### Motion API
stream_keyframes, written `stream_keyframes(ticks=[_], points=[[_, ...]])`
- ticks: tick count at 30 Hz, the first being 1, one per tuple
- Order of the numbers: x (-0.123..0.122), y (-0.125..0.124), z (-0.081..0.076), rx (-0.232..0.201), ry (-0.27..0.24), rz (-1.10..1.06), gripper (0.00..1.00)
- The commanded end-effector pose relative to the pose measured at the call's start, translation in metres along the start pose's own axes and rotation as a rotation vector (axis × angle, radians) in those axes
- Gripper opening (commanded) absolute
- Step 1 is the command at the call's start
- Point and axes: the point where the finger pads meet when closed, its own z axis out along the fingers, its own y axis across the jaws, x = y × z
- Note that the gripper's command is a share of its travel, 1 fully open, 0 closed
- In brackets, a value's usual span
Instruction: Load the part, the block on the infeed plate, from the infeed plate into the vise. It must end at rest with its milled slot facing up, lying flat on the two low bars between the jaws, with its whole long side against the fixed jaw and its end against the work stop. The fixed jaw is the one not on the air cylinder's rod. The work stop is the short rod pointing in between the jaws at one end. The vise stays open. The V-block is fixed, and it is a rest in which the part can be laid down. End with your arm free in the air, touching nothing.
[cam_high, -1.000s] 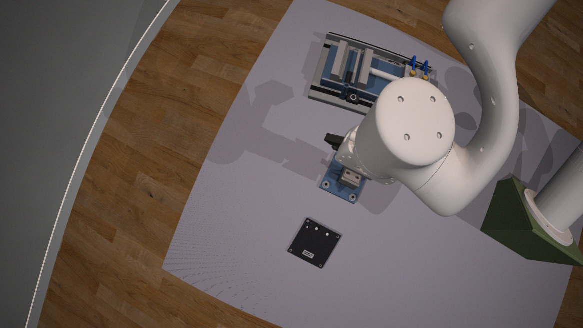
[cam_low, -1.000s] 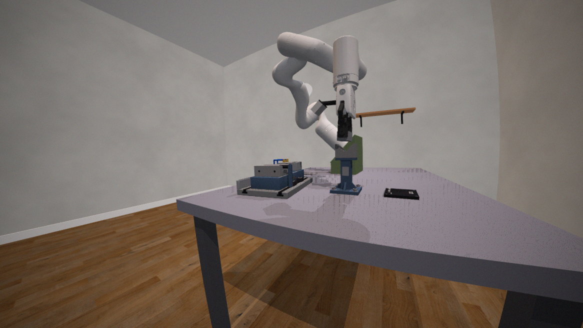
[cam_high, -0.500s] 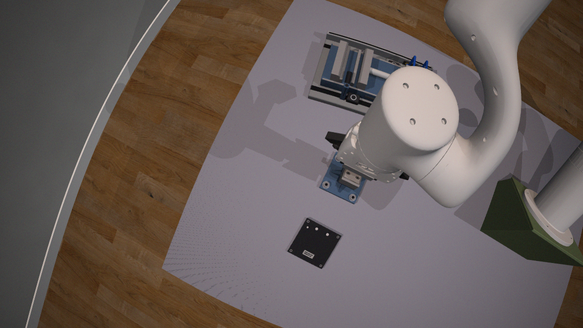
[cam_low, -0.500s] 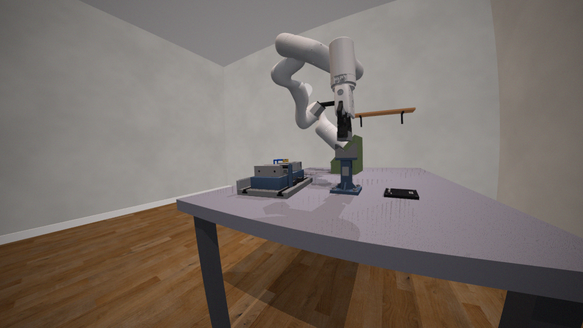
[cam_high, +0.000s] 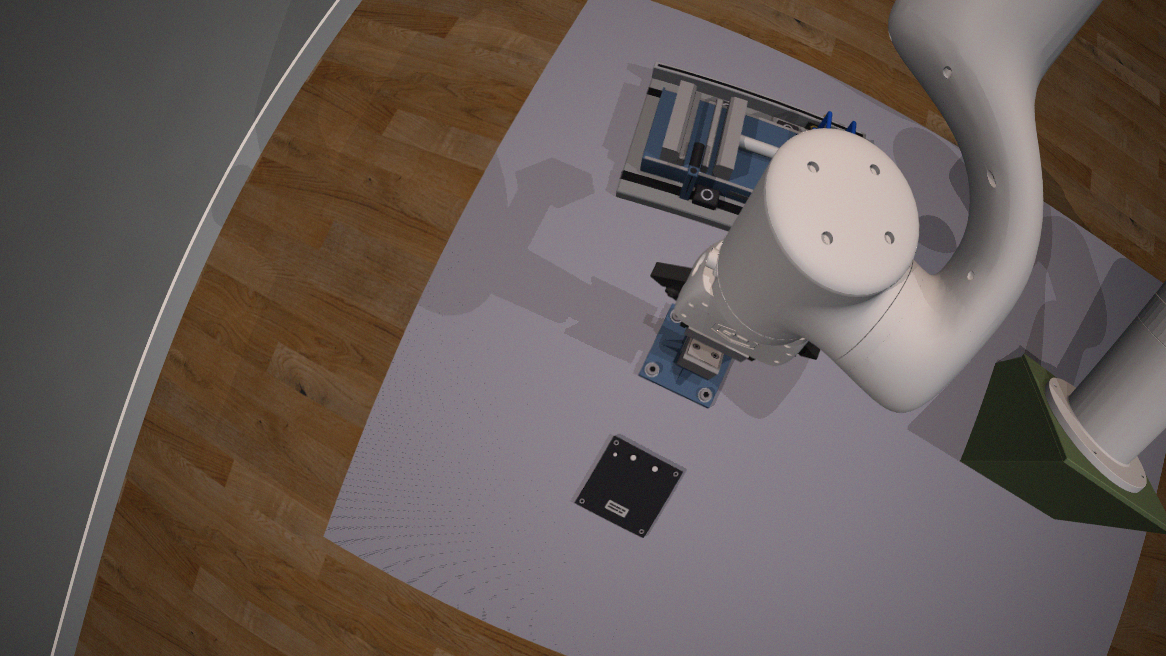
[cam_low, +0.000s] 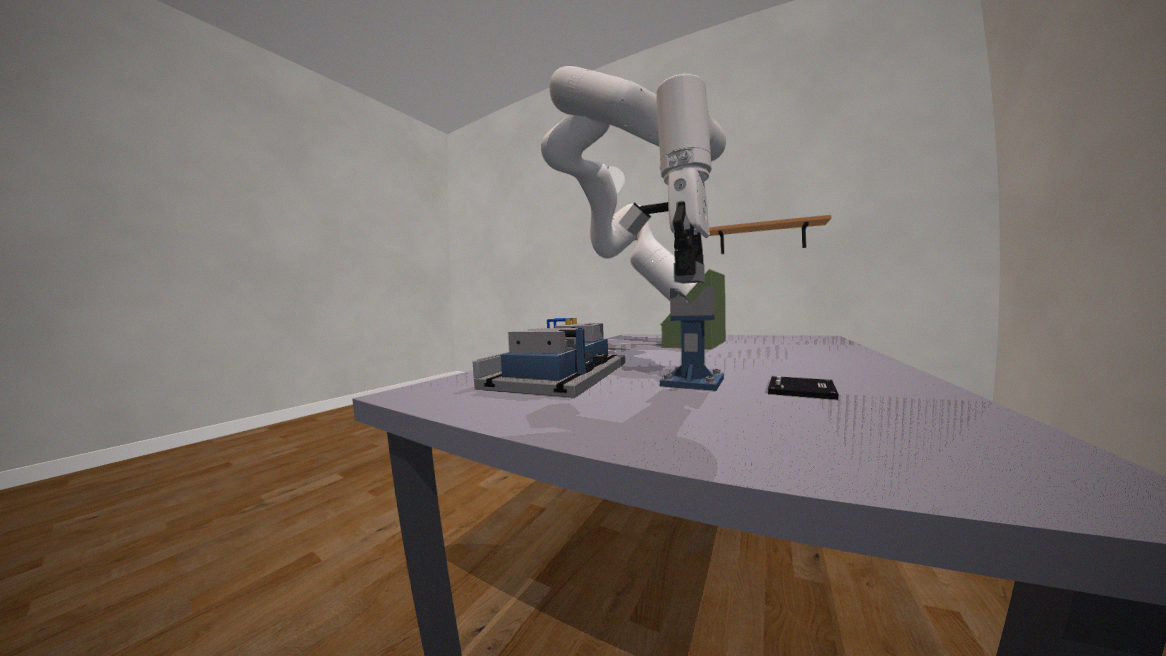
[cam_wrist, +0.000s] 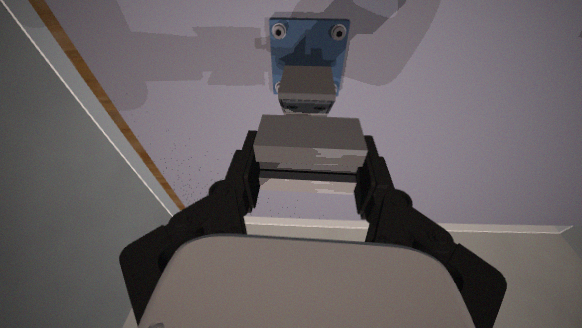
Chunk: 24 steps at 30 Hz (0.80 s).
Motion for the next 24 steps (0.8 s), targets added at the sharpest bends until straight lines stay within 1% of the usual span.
stream_keyframes(ticks=[1, 15, 24], points=[[-0.0002, -0.0007, -0.001, 0.002, -0.001, 0.001, 0.0], [-0.0002, -0.0007, -0.0019, 0.002, -0.001, 0.001, 0.0], [-0.0002, -0.0007, -0.0079, 0.002, -0.001, 0.001, 0.0]])
